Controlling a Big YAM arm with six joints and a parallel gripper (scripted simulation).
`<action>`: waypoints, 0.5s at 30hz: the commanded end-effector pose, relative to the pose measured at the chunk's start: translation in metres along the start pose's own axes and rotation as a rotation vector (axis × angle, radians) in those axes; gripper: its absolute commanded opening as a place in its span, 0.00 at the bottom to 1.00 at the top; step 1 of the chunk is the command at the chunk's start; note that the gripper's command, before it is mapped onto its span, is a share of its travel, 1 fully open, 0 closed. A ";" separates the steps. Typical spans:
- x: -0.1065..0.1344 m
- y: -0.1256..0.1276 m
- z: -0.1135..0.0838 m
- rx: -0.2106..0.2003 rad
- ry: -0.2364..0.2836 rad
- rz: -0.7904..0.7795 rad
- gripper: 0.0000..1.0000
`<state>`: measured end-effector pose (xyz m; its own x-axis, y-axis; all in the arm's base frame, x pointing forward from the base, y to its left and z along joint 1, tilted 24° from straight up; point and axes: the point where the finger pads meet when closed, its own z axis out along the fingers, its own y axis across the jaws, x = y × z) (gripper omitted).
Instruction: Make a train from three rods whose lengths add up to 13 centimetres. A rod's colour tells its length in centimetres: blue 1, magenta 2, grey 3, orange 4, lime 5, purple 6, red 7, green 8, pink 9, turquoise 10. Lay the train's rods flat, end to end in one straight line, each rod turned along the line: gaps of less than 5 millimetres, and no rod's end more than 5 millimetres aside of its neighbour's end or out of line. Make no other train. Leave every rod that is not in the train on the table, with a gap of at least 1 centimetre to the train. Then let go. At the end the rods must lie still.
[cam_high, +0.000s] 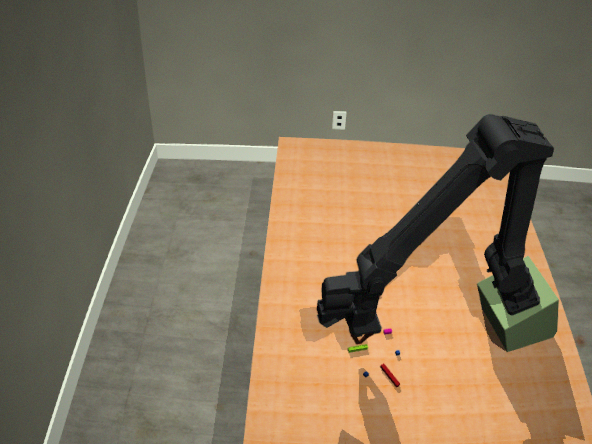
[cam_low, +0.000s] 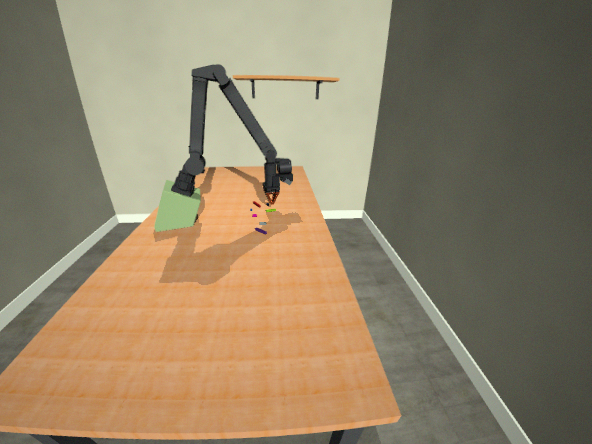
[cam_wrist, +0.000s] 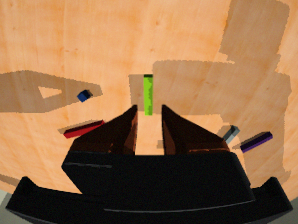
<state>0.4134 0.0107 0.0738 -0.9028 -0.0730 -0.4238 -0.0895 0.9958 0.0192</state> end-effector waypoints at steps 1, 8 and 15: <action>0.003 0.005 0.009 -0.004 0.008 -0.005 0.23; 0.004 0.005 0.018 -0.004 0.009 -0.004 0.23; 0.004 0.005 0.024 -0.004 0.009 -0.004 0.23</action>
<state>0.4215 0.0113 0.0608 -0.9010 -0.0727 -0.4277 -0.0893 0.9958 0.0189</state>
